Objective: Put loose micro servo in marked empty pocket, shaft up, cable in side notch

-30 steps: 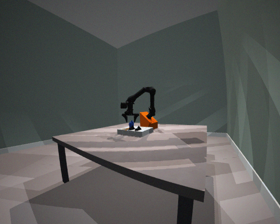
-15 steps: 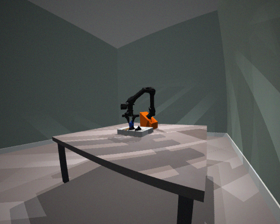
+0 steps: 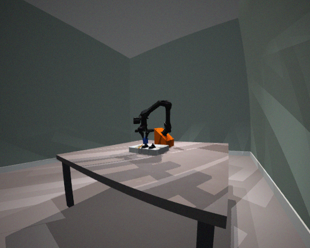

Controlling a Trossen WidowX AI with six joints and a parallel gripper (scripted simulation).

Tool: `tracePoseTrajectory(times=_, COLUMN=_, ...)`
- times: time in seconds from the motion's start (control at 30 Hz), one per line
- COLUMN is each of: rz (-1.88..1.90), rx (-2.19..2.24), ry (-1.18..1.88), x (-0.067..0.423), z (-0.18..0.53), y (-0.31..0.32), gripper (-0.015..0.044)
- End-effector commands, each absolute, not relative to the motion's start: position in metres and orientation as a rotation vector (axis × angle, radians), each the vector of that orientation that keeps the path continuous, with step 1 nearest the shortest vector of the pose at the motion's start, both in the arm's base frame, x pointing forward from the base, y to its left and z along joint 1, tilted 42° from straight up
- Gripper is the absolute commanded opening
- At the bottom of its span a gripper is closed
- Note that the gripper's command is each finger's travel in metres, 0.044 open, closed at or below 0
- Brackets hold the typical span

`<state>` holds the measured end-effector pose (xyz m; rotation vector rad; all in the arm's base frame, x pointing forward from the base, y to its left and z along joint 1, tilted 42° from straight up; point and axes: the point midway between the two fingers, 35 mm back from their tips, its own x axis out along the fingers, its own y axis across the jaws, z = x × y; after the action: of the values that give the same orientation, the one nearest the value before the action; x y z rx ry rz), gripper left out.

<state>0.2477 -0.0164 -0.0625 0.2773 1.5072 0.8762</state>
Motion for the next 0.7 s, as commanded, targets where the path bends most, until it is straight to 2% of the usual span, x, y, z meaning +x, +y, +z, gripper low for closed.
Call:
tracePoseTrajectory(times=0.0, rz=0.867, rx=0.261, ry=1.492, x=0.249, z=-0.051, y=-0.025, gripper=0.0000)
tracePoseTrajectory(times=0.67, rz=0.863, rx=0.264, ry=1.495, x=0.245, z=-0.056, y=-0.033, gripper=0.0000)
